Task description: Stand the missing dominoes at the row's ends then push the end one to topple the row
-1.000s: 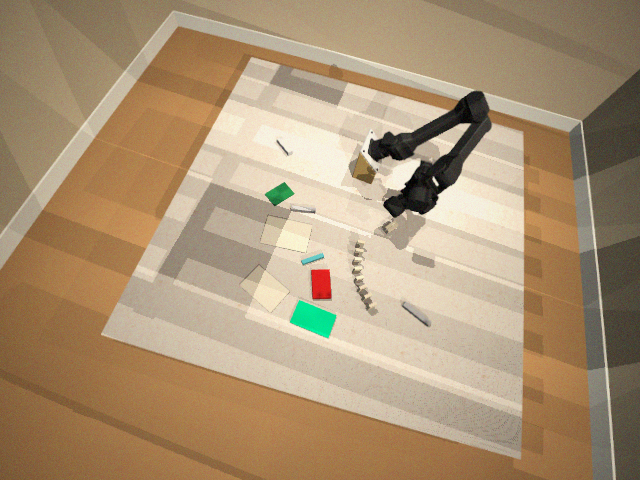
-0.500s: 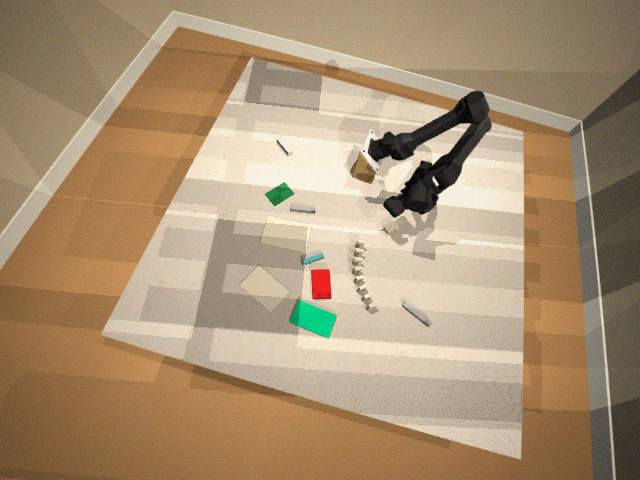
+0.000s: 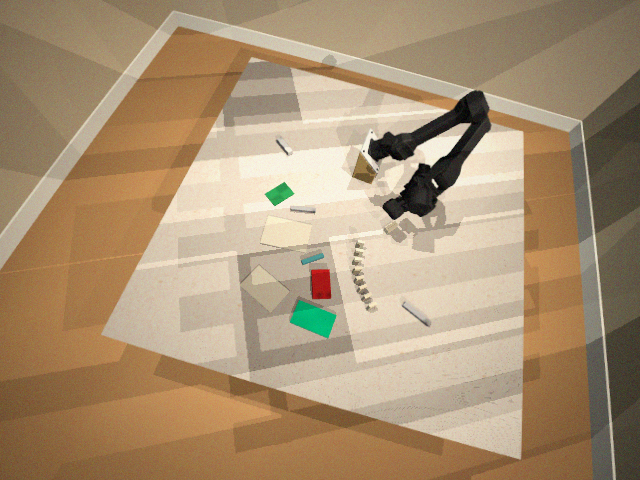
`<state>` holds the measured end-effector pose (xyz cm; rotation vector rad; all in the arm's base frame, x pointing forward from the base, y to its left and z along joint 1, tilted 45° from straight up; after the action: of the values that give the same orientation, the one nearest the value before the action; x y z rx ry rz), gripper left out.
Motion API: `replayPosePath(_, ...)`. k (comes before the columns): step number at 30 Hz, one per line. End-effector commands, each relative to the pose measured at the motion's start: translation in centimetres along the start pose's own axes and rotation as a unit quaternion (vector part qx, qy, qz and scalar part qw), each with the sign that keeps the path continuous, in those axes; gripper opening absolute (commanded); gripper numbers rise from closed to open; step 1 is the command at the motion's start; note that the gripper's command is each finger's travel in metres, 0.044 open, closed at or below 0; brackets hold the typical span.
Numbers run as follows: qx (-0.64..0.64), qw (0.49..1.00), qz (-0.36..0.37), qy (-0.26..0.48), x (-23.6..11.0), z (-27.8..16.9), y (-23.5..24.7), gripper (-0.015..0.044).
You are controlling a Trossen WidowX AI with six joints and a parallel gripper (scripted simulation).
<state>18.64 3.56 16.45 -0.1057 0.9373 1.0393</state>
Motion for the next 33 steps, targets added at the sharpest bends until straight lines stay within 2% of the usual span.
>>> replayPosePath(1, 0.004, 1.000, 0.002, 0.008, 3.2, 0.1, -0.3, 0.0000)
replayPosePath(4, 0.004, 1.000, 0.004, 0.003, 6.4, 0.3, -0.1, 0.0000)
replayPosePath(6, 0.005, 1.000, 0.005, 0.001, 7.1, 0.3, 0.1, 0.0000)
replayPosePath(30, 0.004, 1.000, 0.004, 0.003, 7.2, 0.5, -2.8, 0.0000)
replayPosePath(33, 0.049, 0.998, -0.025, 0.018, 6.4, -0.1, -3.0, 0.0000)
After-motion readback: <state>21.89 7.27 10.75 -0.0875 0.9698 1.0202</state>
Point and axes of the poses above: the point midway between the two fingers, 35 mm back from their tips, its own x axis out along the fingers, its own y axis across the jaws, z = x × y, the point moved 7 cm from there along -x, back along the fingers, and after that the axes turned 2 degrees about -x, right-handed, at the moved point
